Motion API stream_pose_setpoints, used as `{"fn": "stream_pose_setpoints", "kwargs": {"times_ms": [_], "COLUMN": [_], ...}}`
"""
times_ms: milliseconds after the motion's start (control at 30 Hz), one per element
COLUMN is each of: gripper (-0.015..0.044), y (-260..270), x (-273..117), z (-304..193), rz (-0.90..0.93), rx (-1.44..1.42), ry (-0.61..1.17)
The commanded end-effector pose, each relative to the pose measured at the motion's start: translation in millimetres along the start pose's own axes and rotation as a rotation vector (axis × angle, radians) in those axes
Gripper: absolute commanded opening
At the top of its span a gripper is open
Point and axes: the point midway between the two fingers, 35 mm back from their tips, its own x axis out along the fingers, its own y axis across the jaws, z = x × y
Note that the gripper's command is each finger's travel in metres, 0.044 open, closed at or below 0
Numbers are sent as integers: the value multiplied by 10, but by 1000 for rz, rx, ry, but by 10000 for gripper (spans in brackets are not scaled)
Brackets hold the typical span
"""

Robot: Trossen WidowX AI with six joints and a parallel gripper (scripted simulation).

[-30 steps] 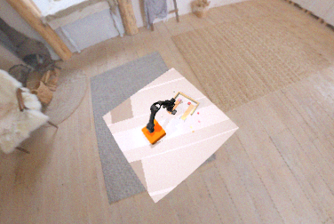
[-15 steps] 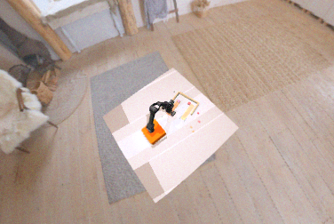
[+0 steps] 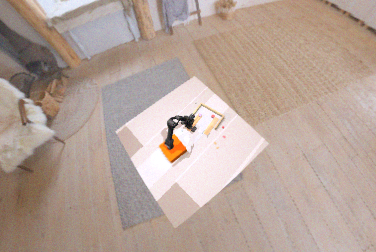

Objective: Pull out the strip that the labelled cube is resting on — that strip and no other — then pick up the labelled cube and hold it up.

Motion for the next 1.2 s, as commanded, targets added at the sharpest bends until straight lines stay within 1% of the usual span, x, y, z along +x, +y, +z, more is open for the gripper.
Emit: {"fn": "stream_pose_setpoints", "kwargs": {"times_ms": [0, 1167], "gripper": [0, 0], "y": [1, -13], "x": [34, 28], "z": [-132, -663], "rz": [3, 3], "rx": [-3, -3], "ry": [24, 28]}}
